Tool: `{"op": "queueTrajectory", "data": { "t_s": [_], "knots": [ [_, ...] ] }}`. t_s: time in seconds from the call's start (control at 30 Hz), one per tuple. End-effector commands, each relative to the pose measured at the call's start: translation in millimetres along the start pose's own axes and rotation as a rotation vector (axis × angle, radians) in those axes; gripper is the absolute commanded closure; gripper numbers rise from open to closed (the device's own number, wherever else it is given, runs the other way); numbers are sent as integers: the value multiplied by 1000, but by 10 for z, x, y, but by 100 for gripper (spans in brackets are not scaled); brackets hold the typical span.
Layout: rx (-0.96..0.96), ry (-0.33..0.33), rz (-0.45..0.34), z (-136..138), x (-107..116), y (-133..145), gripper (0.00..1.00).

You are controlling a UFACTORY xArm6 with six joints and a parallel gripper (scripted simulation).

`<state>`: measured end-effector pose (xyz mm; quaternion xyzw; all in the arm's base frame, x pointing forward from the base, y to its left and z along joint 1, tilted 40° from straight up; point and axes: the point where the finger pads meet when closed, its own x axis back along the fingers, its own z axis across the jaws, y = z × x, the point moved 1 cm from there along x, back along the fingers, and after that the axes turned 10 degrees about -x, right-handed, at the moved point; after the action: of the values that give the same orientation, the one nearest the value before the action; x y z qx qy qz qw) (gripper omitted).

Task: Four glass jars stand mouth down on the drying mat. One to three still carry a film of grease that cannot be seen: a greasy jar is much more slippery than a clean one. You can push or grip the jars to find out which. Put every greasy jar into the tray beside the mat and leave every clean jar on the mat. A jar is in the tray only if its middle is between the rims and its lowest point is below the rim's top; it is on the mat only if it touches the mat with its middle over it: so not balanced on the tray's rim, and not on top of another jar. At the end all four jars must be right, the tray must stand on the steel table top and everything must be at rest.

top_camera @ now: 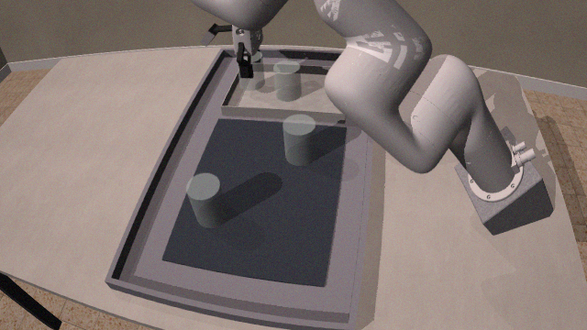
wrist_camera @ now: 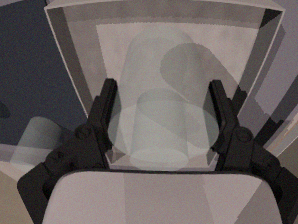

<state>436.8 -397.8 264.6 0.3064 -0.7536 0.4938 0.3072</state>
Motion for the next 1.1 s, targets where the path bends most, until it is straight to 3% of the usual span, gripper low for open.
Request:
{"op": "queueTrajectory", "data": {
  "t_s": [0.0, 0.9, 0.93, 1.07],
  "knots": [
    [2, 4, 5, 5, 11, -20, 100],
    [2, 4, 5, 6, -225, -22, 100],
    [2, 4, 5, 6, -225, -22, 0],
    [2, 4, 5, 6, -225, -22, 0]
  ]
}}
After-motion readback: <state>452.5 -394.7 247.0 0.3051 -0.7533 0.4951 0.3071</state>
